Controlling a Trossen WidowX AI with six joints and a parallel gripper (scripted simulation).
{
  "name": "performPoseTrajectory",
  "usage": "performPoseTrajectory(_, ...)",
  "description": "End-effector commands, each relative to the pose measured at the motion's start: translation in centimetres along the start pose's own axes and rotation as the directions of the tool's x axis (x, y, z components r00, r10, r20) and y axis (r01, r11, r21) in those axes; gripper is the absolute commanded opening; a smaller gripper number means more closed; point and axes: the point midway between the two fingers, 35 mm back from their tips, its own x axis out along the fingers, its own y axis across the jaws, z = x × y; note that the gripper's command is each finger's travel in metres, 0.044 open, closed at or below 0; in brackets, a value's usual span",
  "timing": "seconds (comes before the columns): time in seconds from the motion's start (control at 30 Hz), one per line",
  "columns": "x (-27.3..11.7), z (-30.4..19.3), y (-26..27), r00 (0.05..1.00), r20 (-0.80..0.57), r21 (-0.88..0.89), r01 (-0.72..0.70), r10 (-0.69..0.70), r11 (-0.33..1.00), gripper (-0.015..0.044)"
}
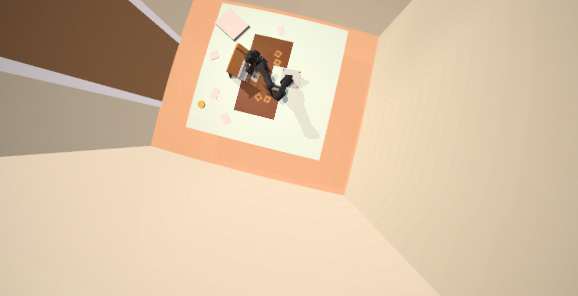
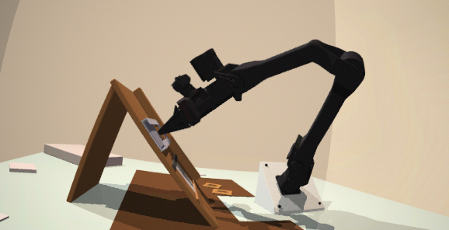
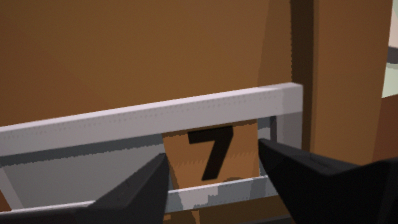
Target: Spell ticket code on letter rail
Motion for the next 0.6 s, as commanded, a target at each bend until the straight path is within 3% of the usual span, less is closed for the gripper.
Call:
performPoseTrajectory(0.0,0.0,0.0,0.0,1.0,0.0,-0.001,0.0,0.0,1.0,0.0053)
performPoseTrajectory(0.3,-0.4,0.0,0.0,1.0,0.002,-0.005,-0.004,0.004,1.0,0.0289)
performPoseTrajectory(0.57,-1.4,0.1,0.0,1.0,0.002,-0.005,-0.004,0.004,1.0,0.0295)
